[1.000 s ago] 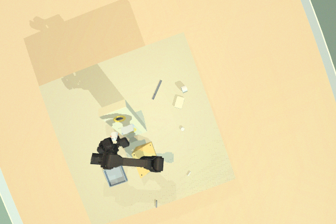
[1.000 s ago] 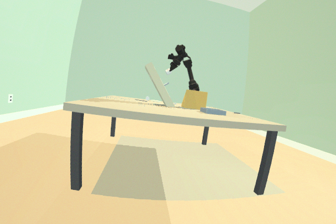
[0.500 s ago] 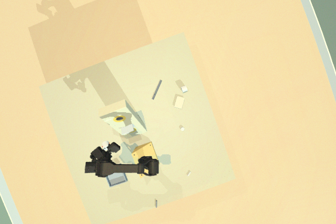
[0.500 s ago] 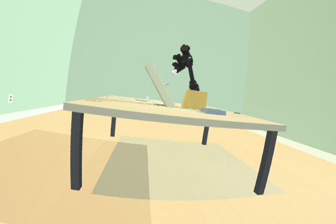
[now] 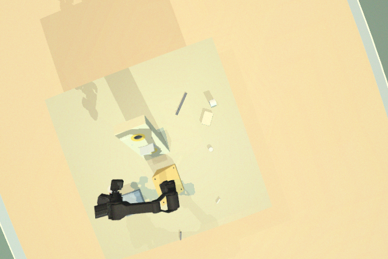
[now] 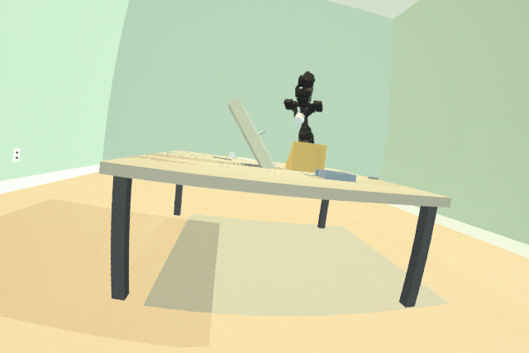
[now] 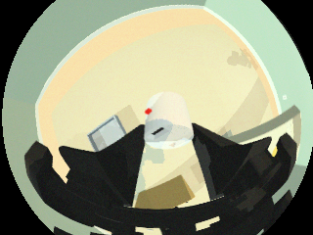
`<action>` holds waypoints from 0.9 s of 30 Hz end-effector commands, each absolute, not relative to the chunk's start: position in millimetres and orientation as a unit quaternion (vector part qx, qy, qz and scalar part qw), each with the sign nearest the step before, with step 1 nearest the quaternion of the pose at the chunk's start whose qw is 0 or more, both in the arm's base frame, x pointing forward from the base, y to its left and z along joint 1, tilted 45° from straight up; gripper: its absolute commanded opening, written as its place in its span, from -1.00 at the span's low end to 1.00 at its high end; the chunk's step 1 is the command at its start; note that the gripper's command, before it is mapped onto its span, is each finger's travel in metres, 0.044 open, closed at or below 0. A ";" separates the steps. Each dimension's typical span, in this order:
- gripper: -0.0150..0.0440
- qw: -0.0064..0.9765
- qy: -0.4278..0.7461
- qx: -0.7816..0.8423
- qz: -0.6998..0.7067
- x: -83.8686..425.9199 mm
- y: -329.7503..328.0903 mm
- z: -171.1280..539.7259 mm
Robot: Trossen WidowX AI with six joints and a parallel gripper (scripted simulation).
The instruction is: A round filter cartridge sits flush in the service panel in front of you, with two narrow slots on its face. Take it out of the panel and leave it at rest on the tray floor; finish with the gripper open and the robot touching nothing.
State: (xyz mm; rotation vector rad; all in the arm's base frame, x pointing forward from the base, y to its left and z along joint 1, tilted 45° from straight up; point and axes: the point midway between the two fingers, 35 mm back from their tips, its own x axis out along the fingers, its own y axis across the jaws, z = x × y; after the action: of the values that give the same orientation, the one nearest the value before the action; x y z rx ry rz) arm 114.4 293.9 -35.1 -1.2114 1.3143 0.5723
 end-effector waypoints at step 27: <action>-0.49 0.400 0.549 -0.560 0.474 -37.3 245.0 -139.2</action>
State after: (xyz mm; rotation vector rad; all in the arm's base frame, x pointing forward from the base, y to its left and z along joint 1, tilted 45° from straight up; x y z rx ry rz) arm -20.2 254.6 -130.5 -1.3968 1.3886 1.1148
